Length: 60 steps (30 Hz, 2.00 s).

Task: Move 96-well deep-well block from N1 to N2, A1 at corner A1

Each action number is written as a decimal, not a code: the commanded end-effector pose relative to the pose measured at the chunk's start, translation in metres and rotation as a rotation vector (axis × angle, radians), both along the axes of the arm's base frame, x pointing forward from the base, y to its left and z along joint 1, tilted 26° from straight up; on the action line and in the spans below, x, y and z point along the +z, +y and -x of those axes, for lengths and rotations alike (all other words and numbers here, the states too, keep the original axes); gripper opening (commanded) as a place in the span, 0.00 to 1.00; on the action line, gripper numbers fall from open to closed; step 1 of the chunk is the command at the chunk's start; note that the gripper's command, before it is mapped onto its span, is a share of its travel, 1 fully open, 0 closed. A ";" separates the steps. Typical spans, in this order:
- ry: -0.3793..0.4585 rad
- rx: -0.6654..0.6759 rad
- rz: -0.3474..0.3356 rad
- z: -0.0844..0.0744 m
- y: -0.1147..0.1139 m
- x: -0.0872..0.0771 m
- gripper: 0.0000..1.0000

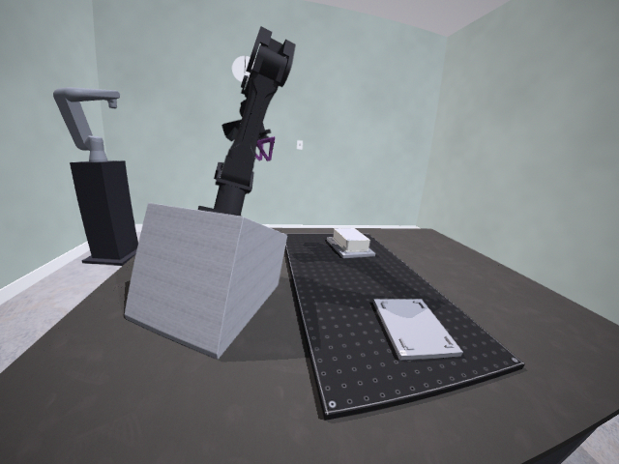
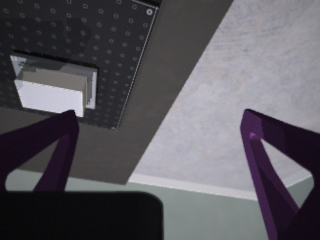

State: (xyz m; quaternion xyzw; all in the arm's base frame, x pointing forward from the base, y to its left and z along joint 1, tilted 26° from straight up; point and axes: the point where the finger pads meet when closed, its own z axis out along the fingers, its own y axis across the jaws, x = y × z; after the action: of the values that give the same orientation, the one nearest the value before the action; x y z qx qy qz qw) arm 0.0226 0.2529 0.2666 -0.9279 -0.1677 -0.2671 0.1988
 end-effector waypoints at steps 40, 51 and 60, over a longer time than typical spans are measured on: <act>0.528 -0.810 -0.122 -0.141 0.048 -0.072 1.00; 0.644 -0.988 -0.189 -0.192 0.043 -0.092 1.00; 0.701 -1.075 -0.229 -0.224 0.035 -0.105 1.00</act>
State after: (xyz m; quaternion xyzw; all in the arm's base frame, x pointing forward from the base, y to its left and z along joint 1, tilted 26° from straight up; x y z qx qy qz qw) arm 0.2384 0.2853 0.1590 -0.8915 0.4212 -0.0367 0.1626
